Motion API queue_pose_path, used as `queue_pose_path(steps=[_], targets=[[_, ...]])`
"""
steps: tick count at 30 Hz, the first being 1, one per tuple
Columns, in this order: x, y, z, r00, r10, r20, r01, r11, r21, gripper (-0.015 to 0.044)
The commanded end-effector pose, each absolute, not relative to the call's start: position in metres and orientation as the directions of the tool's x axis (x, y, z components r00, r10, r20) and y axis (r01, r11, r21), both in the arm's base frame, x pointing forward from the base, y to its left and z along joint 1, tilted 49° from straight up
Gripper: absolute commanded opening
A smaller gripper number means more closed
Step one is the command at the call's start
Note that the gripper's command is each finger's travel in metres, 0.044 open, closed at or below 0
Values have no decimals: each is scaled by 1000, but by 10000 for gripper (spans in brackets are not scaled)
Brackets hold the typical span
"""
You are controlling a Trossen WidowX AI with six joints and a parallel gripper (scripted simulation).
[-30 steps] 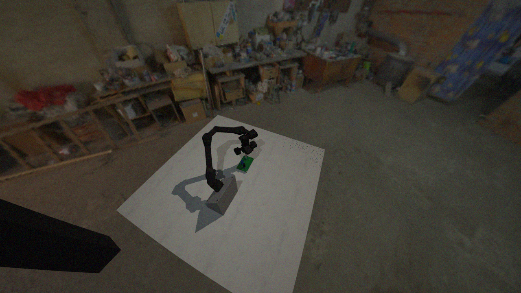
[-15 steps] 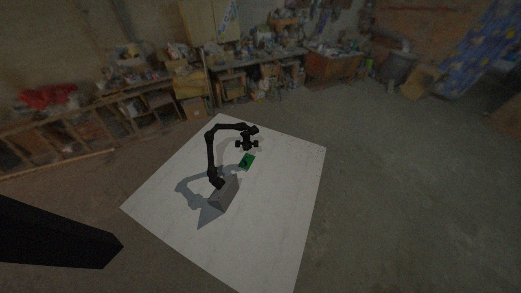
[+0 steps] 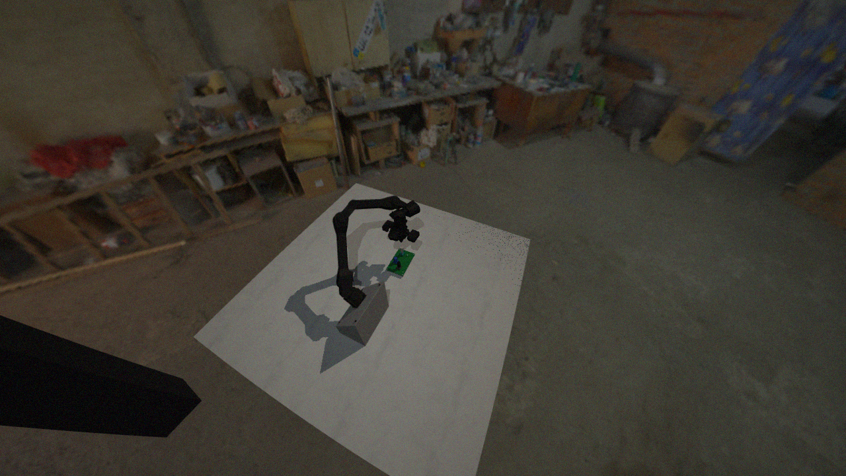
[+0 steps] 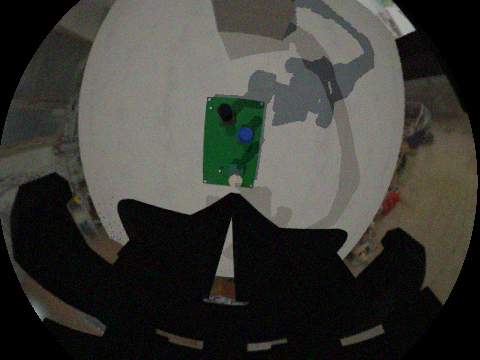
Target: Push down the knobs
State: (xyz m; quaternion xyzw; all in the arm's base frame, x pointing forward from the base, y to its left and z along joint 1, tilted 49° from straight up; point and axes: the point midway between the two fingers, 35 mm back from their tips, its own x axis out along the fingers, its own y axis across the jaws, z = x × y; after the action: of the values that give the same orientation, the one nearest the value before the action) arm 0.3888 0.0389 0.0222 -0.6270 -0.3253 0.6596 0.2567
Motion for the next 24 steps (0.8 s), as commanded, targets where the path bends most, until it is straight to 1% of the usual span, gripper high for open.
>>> queue_pose_path(steps=[1,5,8,24], targets=[[390,40,21,-86,750,-656,14,-657,-753,0],[389,42,20,-86,750,-656,14,-657,-754,0],[388,55,8,-86,751,-655,14,-657,-754,0],[387,65,-1,-86,751,-655,14,-656,-754,0]])
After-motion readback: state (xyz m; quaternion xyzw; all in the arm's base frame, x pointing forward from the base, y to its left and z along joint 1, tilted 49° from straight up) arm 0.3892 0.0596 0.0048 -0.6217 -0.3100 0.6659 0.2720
